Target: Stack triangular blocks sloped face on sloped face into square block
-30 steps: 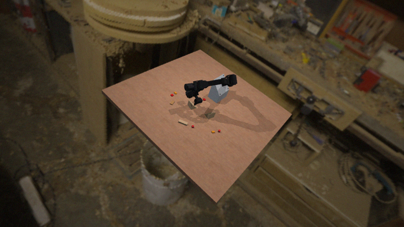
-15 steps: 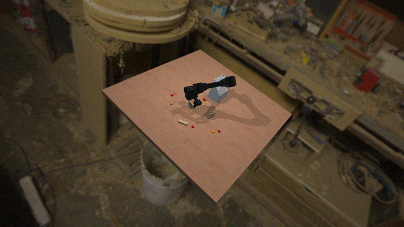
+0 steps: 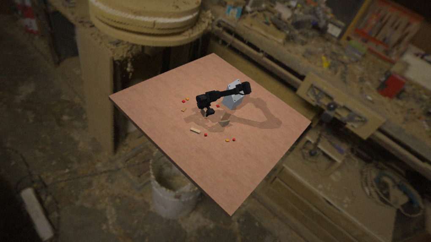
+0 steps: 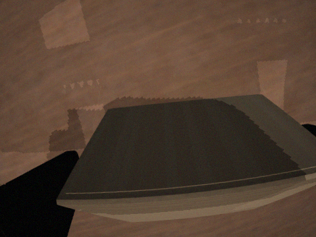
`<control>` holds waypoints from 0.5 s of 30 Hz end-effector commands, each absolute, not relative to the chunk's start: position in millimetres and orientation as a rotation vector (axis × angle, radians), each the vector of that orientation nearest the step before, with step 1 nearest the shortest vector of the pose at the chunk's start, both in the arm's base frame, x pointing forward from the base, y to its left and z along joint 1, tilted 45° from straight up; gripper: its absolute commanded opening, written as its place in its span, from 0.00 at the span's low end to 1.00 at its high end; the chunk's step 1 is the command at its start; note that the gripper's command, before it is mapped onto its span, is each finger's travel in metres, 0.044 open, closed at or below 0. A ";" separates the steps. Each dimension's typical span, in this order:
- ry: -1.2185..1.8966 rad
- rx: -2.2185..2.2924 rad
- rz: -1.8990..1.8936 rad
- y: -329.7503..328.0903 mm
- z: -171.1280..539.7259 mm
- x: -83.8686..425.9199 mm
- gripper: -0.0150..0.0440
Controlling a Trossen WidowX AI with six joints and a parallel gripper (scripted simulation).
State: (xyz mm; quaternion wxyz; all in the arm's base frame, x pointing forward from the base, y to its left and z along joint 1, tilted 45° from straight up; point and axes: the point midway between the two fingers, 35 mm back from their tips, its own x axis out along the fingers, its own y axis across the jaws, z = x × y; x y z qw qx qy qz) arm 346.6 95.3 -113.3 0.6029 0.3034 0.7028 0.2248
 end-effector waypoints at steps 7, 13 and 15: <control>1.647 0.715 0.519 99.3 -118.2 340.4 0.78; 1.647 0.715 0.519 99.3 -118.2 340.4 0.71; 1.647 0.715 0.519 99.3 -118.2 340.4 0.69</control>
